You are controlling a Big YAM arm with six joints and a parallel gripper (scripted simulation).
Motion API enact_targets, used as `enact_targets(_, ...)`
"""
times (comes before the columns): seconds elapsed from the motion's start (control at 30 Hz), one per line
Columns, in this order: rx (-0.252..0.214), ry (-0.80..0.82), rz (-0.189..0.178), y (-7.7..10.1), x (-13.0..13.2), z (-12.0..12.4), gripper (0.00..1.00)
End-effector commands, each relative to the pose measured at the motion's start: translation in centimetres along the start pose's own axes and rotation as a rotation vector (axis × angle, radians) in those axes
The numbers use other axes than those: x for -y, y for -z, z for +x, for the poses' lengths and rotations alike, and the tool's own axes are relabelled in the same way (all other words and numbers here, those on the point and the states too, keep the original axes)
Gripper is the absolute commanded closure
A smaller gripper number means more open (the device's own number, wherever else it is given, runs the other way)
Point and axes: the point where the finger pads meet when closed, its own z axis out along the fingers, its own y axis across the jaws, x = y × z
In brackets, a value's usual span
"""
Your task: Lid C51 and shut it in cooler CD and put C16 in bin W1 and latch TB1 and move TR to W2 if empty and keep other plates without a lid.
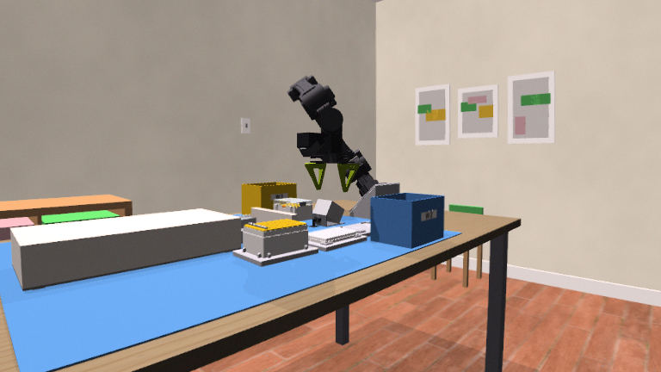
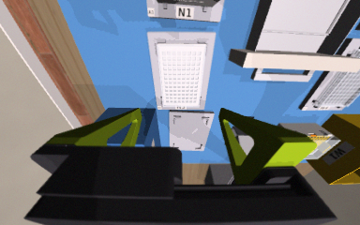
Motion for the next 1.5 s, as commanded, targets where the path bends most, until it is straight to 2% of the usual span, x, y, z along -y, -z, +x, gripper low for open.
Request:
enact_targets(0.0, 0.029, -0.02, -0.021, 1.75, -0.11, -1.14, 0.0)
enact_targets(0.37, 0.029, -0.02, -0.021, 1.75, -0.11, -1.14, 0.0)
enact_targets(0.4, 0.026, -0.05, -0.028, 2.1, 0.8, -2.0, 0.0)
enact_targets(1.47, 0.027, -0.046, -0.028, 2.18, 0.72, -1.95, 0.0)
